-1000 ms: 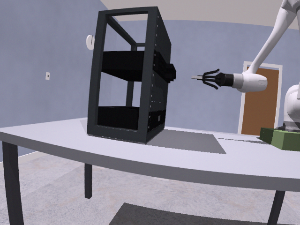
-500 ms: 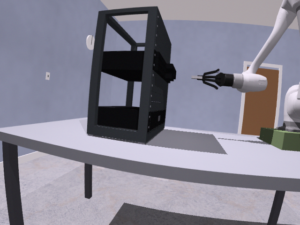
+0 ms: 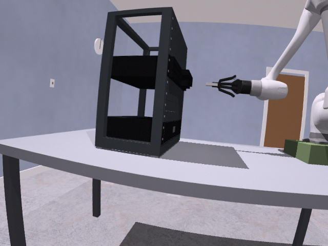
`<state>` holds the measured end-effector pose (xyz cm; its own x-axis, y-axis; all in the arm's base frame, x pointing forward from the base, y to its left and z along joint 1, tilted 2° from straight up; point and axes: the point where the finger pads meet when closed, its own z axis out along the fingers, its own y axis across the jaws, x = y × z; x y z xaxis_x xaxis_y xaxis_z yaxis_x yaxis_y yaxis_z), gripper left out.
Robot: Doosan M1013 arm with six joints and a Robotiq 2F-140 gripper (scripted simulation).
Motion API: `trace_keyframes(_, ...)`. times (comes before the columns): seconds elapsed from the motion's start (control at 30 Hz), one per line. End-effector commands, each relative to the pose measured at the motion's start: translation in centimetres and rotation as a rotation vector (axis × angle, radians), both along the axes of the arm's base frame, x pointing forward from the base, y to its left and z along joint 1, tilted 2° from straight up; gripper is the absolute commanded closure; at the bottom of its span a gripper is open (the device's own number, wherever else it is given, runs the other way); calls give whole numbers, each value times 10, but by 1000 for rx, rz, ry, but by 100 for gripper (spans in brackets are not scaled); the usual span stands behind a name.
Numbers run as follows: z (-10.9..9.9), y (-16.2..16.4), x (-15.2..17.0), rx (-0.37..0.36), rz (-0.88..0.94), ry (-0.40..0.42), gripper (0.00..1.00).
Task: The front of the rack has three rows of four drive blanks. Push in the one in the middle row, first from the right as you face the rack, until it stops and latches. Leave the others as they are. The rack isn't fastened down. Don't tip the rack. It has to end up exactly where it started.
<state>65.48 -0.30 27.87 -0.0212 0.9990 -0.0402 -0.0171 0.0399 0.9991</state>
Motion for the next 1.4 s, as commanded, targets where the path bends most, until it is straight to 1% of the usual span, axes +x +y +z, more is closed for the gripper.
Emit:
trace_keyframes(0.0,3,-11,15,0,1,0,100)
trace_keyframes(0.17,6,-26,35,0,1,0,100)
trace_keyframes(0.5,7,-29,44,0,1,0,100)
trace_keyframes(0.73,8,-29,78,0,1,0,100)
trace_keyframes(1.37,8,-29,79,0,1,0,100)
